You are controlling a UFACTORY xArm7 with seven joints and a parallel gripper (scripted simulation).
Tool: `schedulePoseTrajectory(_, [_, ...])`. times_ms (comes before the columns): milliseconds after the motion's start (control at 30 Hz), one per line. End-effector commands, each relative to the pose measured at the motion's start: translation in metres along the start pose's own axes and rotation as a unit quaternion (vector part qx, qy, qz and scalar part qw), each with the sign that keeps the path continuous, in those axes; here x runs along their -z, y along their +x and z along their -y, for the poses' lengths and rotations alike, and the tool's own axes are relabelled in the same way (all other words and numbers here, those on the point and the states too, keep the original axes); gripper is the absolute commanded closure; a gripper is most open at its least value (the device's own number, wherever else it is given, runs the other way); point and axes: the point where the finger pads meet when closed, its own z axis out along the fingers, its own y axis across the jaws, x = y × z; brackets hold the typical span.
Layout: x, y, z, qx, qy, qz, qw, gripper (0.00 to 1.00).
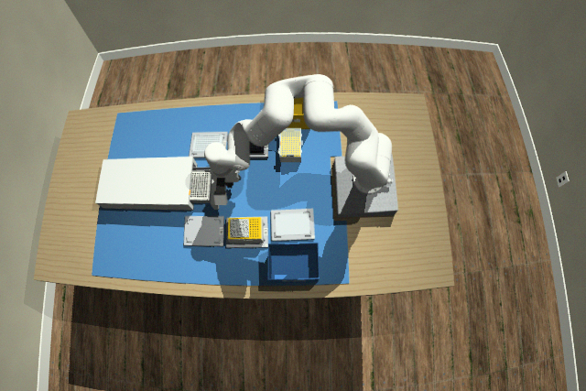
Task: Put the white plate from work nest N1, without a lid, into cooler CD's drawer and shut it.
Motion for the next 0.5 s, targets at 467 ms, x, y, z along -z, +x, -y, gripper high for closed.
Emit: schedulePoseTrajectory(467, [0.002, 0.000, -0.025, 0.000, -0.002, 0.000, 1.000, 1.00])
